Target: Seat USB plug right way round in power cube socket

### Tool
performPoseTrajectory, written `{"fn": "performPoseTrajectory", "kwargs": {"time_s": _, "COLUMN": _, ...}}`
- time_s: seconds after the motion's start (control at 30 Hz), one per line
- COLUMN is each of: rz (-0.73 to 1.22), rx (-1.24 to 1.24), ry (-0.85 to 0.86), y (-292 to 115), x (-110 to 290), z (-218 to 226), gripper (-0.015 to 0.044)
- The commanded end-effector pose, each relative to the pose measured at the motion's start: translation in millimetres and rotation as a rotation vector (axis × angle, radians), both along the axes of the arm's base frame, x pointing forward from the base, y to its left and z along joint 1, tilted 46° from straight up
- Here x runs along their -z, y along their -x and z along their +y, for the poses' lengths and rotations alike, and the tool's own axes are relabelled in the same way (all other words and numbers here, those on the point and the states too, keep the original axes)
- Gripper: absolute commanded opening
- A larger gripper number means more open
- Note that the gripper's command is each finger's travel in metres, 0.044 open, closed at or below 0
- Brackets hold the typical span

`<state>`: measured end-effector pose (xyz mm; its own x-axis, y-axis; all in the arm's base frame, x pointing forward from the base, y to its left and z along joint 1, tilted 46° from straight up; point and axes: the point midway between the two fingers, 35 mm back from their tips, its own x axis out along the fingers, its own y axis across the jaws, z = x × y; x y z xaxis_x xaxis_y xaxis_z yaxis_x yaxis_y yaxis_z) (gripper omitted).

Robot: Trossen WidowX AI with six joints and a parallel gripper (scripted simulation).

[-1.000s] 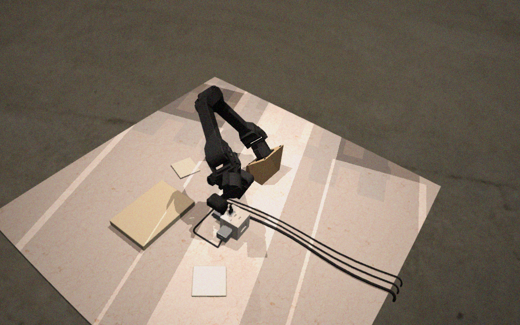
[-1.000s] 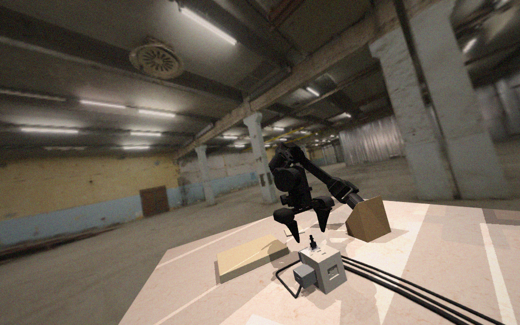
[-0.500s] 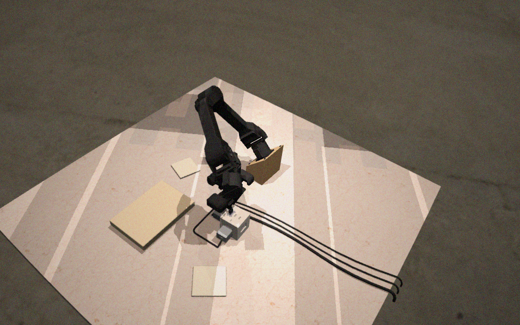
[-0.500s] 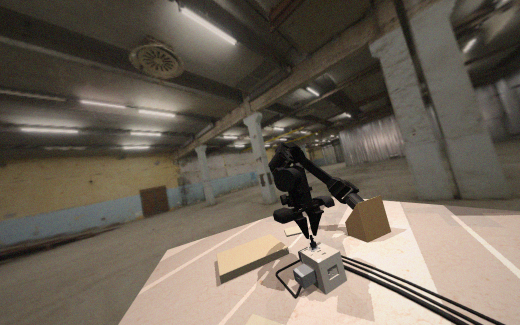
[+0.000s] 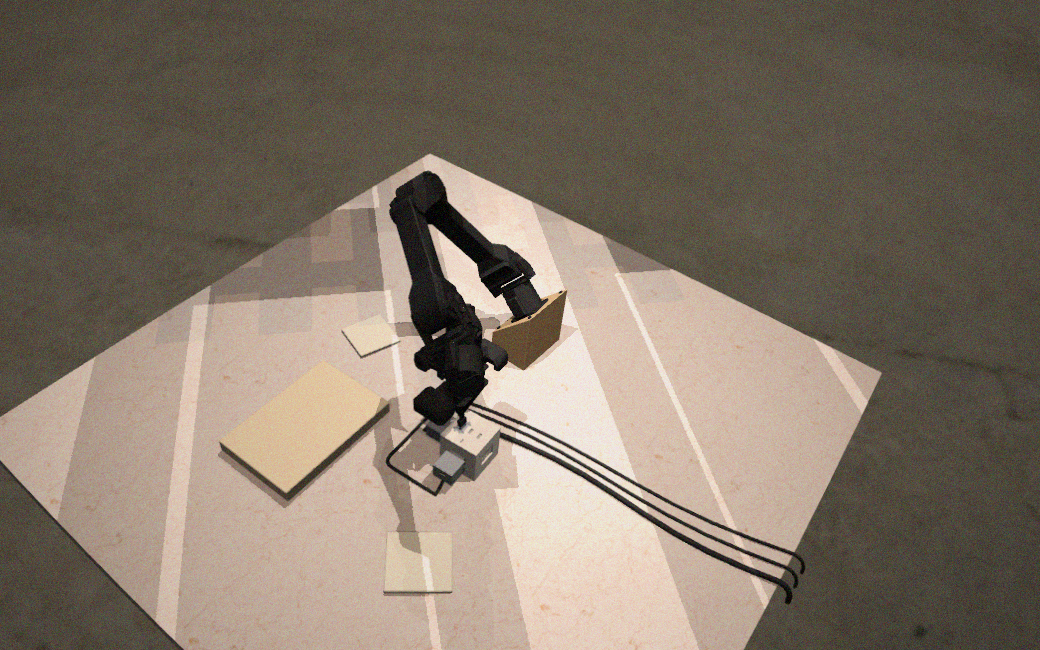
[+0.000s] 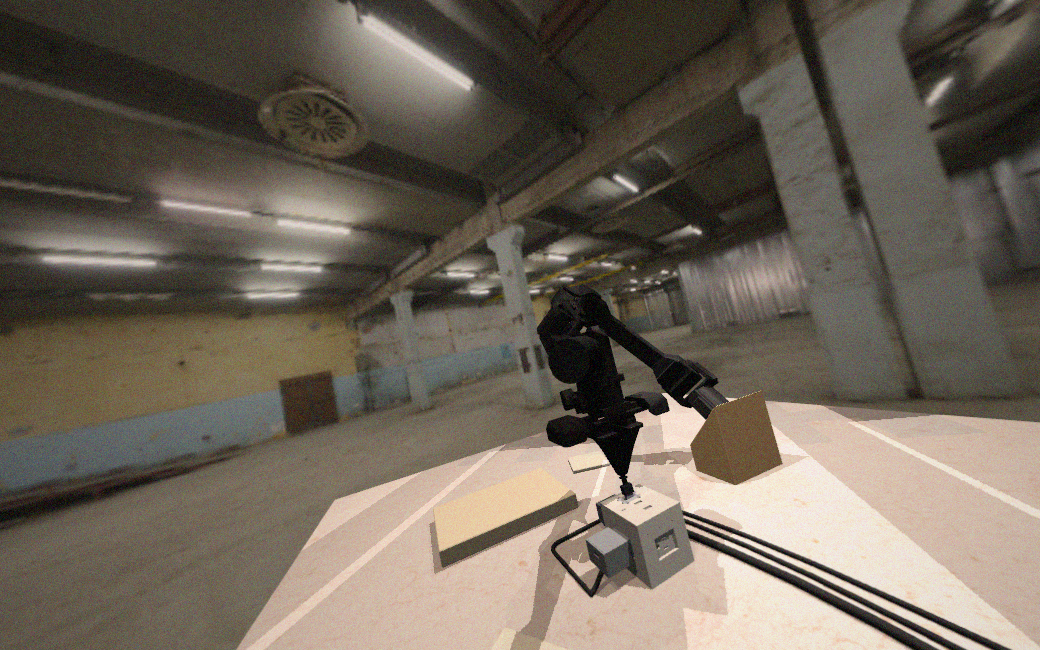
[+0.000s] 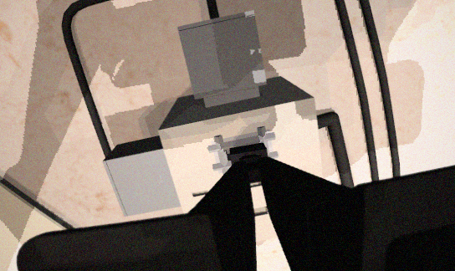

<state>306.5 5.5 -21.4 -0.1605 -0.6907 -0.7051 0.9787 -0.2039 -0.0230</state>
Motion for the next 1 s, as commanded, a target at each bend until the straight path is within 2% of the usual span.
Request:
{"fn": "performPoseTrajectory", "kwargs": {"time_s": 0.0, "rz": 0.000, "rx": 0.000, "ry": 0.000, "y": 0.0, "x": -0.1, "z": -0.1, "gripper": 0.0000}}
{"fn": "performPoseTrajectory", "kwargs": {"time_s": 0.97, "rz": 0.000, "rx": 0.000, "ry": -0.001, "y": -2.7, "x": -11.8, "z": 11.9, "gripper": 0.0000}}
